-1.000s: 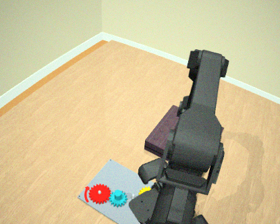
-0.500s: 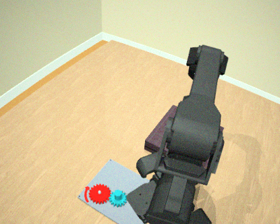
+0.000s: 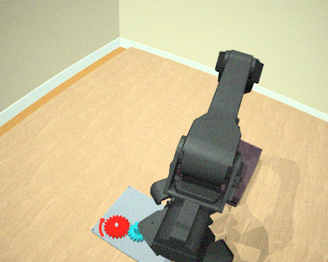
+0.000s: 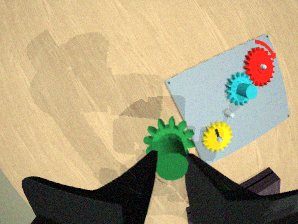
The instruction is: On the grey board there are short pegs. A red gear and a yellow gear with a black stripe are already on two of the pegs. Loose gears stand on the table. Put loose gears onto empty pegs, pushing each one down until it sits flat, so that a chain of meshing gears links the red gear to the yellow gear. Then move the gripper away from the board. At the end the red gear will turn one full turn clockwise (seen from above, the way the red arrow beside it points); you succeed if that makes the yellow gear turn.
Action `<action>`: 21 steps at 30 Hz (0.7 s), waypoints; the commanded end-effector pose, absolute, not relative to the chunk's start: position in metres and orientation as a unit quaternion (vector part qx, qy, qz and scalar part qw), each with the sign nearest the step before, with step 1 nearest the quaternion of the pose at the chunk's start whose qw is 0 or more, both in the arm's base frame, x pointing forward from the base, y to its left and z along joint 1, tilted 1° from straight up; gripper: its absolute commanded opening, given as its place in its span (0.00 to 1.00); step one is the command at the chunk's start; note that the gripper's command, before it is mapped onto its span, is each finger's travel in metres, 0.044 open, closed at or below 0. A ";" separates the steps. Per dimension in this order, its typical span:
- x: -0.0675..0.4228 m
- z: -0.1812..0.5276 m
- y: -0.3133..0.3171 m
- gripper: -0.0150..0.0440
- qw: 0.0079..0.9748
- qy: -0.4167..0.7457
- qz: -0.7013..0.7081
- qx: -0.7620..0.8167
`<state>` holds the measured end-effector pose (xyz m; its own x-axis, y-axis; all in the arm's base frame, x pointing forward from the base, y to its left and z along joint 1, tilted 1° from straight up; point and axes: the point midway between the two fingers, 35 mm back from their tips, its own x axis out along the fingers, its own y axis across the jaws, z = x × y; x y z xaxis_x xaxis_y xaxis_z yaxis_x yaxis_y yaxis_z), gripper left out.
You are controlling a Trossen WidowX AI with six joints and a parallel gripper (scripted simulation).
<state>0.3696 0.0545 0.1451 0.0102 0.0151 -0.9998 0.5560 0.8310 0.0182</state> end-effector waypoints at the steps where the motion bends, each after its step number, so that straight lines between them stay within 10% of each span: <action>1: 0.367 0.142 0.048 0.25 0.680 0.674 -0.198 0.211; 21: 0.355 0.122 0.020 0.25 0.680 0.674 -0.199 0.211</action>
